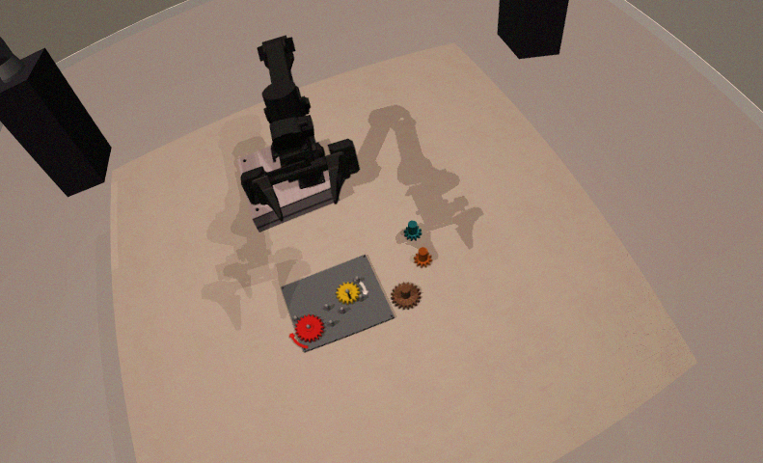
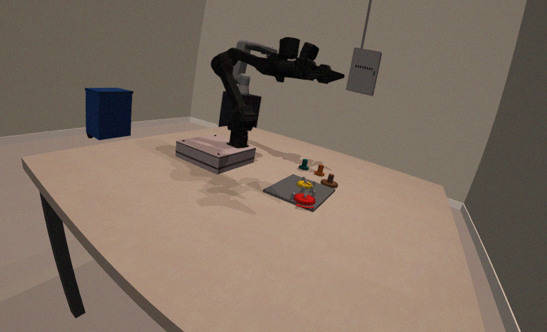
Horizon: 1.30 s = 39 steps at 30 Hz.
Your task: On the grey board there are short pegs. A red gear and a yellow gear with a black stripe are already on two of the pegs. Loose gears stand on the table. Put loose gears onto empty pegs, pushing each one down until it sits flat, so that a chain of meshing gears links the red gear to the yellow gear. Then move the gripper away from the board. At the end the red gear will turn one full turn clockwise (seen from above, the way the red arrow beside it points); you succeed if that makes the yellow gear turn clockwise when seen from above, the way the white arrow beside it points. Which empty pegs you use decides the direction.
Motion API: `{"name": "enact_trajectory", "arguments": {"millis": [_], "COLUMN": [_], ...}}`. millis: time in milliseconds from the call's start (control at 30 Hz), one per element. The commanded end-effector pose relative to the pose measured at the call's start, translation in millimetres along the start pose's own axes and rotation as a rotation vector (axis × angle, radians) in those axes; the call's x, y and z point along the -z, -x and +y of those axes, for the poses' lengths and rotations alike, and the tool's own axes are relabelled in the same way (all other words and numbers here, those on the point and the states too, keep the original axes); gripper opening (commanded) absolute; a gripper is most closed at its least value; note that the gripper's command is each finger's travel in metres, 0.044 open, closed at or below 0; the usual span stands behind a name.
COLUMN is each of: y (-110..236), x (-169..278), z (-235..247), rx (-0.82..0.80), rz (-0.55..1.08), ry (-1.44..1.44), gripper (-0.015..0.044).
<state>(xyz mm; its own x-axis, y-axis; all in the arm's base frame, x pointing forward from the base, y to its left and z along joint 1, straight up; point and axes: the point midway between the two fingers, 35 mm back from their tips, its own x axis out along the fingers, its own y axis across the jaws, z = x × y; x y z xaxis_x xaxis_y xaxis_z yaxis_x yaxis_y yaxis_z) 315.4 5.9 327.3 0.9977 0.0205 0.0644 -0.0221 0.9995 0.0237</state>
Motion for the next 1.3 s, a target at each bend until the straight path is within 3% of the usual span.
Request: {"name": "enact_trajectory", "arguments": {"millis": [0,233,433,633,833,1267], "y": [-2,-49,-67,-60,-30,-21], "x": [2,75,147,217,276,291], "z": [1,33,66,97,123,126], "rx": [-0.002,-0.048,-0.031,0.049,0.19,0.209], "rz": [0.011,0.44,0.83,1.212,1.561,1.597], "ry": [-0.004,-0.137,-0.211,-0.23,-0.187,-0.177], "gripper": [0.0426,0.044,0.044,0.044,0.044,0.044]}}
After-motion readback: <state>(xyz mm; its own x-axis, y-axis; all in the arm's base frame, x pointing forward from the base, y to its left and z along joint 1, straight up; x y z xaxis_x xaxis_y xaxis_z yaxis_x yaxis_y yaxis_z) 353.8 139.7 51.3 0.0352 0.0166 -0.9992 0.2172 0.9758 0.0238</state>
